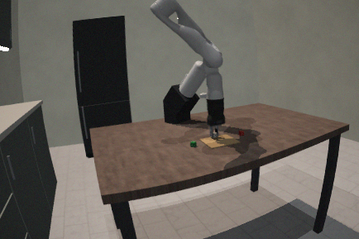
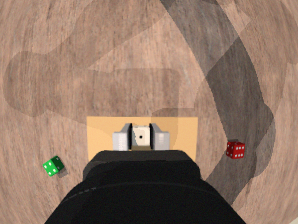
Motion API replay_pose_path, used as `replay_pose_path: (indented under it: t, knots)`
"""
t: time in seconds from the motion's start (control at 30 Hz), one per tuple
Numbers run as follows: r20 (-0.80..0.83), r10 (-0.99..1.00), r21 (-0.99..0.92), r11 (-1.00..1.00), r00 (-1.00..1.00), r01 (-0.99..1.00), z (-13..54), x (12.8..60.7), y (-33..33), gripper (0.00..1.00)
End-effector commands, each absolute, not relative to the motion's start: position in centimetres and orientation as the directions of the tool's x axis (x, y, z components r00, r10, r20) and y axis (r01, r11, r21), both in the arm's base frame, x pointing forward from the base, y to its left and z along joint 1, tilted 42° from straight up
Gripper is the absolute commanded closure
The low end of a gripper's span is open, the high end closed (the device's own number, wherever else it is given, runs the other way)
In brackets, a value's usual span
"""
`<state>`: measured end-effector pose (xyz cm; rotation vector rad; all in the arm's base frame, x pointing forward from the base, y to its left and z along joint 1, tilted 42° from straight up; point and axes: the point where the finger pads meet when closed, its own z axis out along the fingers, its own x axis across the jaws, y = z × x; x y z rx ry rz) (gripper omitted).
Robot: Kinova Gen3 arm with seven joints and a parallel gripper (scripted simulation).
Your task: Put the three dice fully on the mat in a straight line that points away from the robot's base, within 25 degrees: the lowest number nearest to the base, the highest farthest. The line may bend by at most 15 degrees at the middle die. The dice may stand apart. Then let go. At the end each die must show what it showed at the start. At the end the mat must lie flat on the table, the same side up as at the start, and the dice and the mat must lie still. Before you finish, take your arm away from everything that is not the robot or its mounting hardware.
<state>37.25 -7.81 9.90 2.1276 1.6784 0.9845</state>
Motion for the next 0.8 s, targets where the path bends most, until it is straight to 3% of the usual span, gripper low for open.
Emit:
replay_pose_path:
  t: [0.0, 0.77]
  knots:
    - [0.345, 0.933, 0.582, -0.295, 0.098, 0.757, 9.9, 37.24, -7.76, 0.6]
    - [0.344, 0.934, 0.583, -0.291, 0.094, 0.759, 9.86, 37.14, -7.57, 0.6]
